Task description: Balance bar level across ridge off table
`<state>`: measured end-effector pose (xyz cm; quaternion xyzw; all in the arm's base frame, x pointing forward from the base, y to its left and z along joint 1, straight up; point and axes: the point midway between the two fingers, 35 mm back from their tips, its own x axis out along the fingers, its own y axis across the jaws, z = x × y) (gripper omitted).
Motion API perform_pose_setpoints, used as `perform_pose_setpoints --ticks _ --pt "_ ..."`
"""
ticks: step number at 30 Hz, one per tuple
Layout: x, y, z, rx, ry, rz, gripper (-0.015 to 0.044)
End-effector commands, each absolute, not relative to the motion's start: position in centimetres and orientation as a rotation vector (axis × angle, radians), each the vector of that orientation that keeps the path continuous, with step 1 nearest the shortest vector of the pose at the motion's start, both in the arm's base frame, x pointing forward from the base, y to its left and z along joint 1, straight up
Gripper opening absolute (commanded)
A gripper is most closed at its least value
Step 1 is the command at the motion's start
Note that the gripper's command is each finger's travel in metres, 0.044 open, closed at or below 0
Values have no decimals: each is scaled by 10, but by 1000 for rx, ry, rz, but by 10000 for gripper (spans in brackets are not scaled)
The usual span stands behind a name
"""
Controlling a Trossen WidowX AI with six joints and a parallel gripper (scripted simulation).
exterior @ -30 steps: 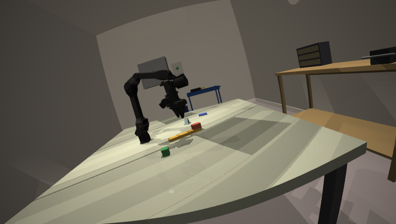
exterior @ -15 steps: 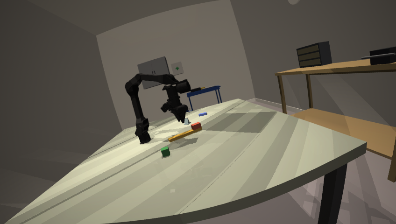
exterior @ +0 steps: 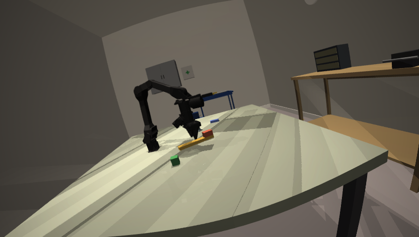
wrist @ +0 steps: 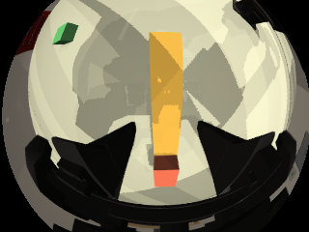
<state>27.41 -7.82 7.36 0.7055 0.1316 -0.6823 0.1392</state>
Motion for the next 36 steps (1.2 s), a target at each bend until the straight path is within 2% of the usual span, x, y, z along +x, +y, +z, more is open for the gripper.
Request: perform_pose_setpoints --ticks 1,27,33,36 --pt "273 -79 67 2034 373 -1982 315" --pt "273 -79 48 2034 373 -1982 315" --pt "273 -78 48 2035 383 -1979 157" --pt "273 -78 48 2035 383 -1979 138"
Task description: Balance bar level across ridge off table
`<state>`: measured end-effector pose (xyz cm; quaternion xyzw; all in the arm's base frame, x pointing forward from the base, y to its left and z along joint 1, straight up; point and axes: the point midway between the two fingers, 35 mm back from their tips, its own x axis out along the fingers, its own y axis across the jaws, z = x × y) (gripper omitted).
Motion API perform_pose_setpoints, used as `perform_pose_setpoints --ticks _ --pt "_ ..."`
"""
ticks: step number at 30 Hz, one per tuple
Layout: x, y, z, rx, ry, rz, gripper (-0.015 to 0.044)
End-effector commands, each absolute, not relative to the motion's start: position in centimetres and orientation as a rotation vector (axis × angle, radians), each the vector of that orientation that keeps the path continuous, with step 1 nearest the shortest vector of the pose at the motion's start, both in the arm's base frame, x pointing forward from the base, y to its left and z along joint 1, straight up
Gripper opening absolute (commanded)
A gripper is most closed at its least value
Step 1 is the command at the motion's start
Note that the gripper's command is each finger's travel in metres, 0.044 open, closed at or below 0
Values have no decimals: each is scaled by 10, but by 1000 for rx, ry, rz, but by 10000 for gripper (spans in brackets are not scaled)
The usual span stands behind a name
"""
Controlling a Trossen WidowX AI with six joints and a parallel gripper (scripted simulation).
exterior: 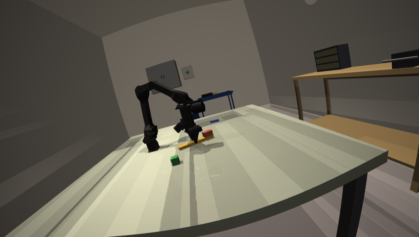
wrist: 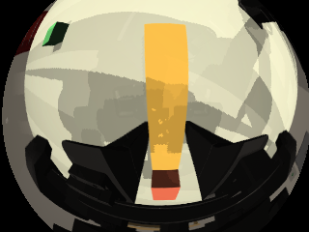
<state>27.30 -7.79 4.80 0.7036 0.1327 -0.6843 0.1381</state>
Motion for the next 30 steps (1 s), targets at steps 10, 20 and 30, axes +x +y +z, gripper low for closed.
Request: perform_pose_setpoints --ticks 10,20,30 --pt "274 -78 54 2035 383 -1979 0" --pt "276 -79 79 2035 380 -1979 0" --pt "276 -79 104 2035 377 -1980 0"
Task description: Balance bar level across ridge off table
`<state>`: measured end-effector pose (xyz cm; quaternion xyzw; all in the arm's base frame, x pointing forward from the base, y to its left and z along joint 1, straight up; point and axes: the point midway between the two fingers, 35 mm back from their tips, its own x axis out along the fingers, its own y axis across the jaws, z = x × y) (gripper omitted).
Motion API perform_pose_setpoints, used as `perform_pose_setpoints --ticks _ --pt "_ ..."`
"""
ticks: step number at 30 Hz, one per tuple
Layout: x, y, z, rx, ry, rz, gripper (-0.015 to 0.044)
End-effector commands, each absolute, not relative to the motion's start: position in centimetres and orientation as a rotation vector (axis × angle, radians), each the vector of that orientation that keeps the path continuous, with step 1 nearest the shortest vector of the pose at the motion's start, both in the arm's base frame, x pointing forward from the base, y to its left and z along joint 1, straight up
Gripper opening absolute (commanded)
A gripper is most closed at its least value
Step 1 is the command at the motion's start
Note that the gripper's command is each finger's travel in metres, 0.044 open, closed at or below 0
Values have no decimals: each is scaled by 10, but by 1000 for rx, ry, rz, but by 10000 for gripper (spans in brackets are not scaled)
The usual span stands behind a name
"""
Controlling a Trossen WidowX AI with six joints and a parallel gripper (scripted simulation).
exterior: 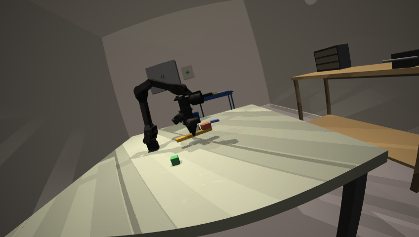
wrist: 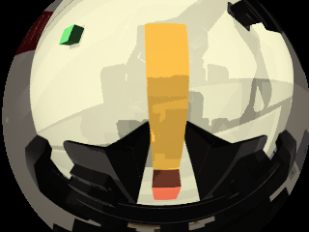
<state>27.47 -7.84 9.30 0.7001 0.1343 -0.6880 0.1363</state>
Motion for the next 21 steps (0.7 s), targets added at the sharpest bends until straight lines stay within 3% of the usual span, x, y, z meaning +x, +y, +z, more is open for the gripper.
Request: perform_pose_setpoints --ticks 1,21 --pt "276 -79 107 2035 377 -1980 0" --pt "274 -70 144 2020 397 -1967 0"
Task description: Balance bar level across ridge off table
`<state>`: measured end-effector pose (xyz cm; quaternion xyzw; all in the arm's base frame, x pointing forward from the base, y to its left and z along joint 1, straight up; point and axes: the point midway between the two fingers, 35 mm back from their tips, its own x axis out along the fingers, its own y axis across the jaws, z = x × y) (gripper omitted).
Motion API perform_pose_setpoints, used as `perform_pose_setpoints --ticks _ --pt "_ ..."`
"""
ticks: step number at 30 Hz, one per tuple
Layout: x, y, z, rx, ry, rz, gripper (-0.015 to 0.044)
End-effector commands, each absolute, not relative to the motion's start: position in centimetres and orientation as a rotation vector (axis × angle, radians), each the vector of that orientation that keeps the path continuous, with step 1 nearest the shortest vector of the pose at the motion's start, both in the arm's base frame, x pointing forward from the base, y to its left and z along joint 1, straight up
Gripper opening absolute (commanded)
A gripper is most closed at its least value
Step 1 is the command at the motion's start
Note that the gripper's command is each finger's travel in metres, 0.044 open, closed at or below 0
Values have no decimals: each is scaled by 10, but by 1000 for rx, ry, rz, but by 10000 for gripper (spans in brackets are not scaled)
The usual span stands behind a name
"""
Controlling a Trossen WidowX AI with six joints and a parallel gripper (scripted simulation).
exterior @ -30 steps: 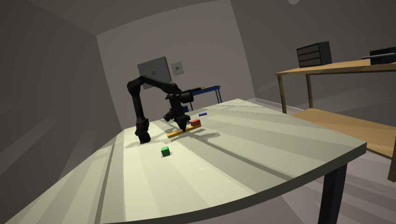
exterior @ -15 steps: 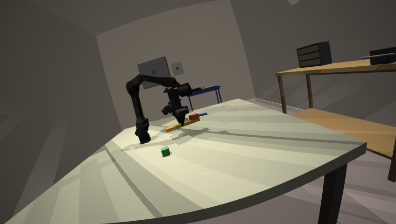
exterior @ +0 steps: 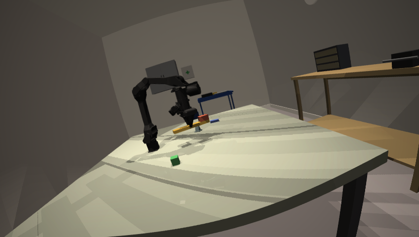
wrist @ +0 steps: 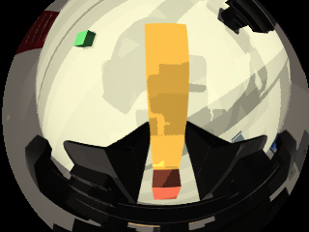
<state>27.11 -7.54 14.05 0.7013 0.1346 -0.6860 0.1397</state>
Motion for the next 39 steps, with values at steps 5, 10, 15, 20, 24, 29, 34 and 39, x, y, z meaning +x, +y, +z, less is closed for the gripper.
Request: perform_pose_setpoints --ticks 5,10,15,20,24,29,34,39 --pt "280 -52 145 1990 444 -1936 0" --pt "285 -34 145 1959 491 -1905 0" --pt "288 -16 145 1928 537 -1873 0" --pt "291 3 145 1896 582 -1841 0" --pt "292 18 146 1870 617 -1814 0" --pt "292 37 146 1837 661 -1781 0" --pt "292 56 146 1803 703 -1746 0" --pt "290 75 146 1768 746 -1711 0"
